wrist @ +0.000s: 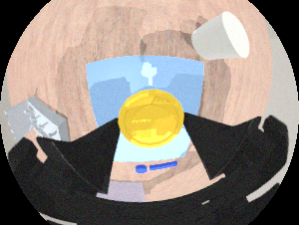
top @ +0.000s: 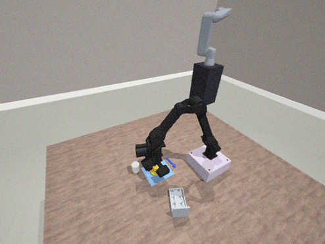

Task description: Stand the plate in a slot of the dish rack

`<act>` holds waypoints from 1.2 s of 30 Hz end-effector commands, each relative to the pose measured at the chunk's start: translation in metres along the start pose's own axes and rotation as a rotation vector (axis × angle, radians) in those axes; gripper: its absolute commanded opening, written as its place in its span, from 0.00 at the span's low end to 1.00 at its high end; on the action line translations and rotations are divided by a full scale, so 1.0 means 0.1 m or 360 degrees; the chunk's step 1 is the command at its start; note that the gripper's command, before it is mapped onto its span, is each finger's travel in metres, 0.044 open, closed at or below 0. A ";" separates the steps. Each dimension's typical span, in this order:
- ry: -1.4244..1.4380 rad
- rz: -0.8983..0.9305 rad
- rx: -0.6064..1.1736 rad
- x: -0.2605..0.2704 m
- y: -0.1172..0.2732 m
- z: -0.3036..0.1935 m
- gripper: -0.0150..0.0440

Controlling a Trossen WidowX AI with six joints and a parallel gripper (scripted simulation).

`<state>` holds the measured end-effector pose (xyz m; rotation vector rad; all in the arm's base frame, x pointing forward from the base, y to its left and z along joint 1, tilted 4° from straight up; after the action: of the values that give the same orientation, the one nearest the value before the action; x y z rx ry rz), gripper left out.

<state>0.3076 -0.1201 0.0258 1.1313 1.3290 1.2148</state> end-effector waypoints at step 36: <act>0.0005 0.0006 -0.0005 -0.08 1.39 0.16 0.25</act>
<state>0.3269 -0.1179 0.1512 1.1339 1.3345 1.2215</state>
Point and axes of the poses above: the point midway between the two fingers, 35 mm back from their tips, its own y axis back along the fingers, its own x axis across the jaws, z = x × y, the point moved 6 cm from there along y, back along the fingers, and after that the axes turned 6 degrees about y, right-handed, at the moved point
